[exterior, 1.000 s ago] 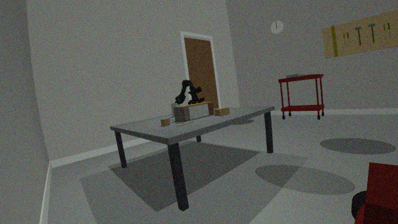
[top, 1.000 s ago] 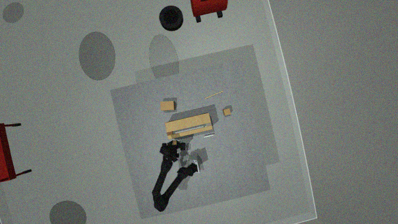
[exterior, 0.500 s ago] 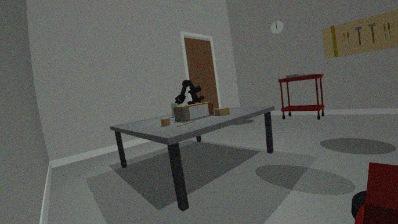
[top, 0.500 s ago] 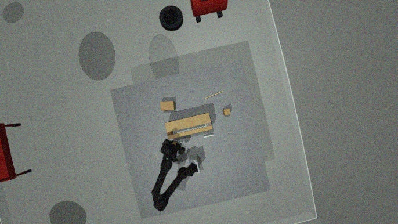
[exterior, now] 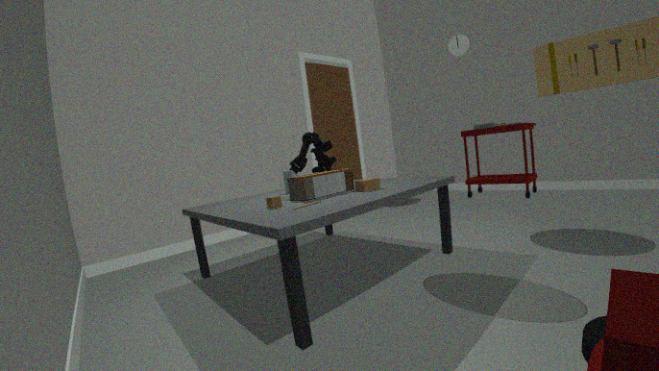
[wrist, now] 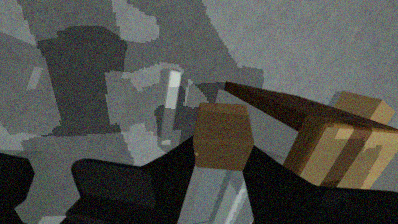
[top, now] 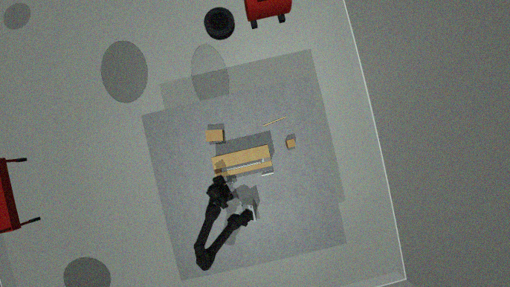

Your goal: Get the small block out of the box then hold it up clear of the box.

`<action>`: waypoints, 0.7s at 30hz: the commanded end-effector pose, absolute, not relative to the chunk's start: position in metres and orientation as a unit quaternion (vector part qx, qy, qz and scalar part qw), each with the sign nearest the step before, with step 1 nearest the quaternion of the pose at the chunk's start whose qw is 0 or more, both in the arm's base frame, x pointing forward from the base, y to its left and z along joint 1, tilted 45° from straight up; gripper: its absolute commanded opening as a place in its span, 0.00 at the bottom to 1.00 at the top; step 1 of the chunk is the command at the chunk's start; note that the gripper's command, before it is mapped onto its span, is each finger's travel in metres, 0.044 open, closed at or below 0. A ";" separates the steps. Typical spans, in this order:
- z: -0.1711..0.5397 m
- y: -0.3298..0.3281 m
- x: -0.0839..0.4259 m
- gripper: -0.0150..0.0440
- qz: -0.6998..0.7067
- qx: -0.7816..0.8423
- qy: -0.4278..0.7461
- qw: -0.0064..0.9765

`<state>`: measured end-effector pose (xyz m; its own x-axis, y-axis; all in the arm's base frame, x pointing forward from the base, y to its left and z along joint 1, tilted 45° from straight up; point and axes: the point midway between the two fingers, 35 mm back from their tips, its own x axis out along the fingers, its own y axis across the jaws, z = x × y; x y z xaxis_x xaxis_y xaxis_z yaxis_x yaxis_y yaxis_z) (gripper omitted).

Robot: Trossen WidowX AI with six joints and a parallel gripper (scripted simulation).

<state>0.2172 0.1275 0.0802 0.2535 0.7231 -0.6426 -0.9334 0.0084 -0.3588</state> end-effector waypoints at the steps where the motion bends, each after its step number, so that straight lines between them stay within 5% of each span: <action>1: 0.086 0.125 0.220 0.25 0.580 -0.310 0.188 0.730; 21: 0.093 0.115 0.219 0.25 0.472 0.007 0.394 0.788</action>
